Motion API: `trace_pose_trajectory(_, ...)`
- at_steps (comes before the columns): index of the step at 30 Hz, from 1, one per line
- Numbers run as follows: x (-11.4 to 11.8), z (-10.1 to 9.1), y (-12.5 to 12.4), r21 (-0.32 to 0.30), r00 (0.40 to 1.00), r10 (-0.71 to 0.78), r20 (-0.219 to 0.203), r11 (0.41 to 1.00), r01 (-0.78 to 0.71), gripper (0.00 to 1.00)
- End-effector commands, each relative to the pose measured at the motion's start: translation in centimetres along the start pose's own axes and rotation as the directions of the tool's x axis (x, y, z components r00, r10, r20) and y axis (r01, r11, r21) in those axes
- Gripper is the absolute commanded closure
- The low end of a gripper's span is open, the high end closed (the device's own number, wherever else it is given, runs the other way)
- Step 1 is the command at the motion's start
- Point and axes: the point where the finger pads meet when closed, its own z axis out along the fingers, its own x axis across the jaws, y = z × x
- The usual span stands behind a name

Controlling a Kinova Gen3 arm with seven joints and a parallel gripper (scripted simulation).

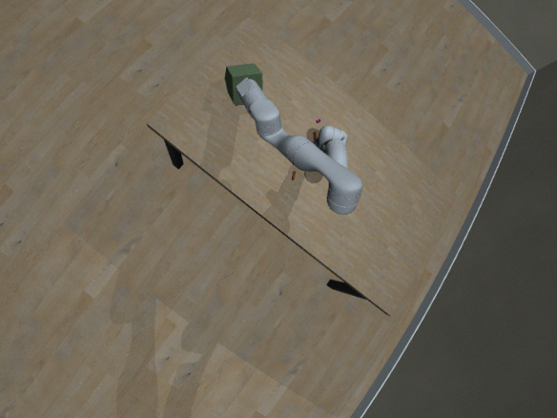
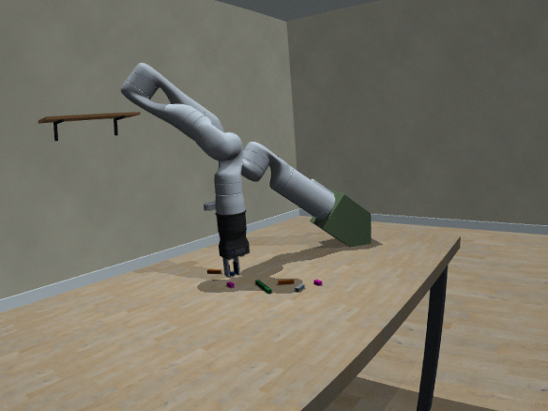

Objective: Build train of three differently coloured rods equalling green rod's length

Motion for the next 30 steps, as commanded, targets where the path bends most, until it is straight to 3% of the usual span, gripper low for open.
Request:
trace_pose_trajectory(1,0.0,-0.1,0.0,-0.002,1.000,-0.001,0.002,1.000,0.001,0.46)
trace_pose_trajectory(12,0.0,-1.6,0.0,-0.011,1.000,0.000,0.011,1.000,0.000,0.46)
trace_pose_trajectory(30,0.1,-7.3,0.0,-0.011,1.000,0.000,0.011,1.000,0.000,0.46)
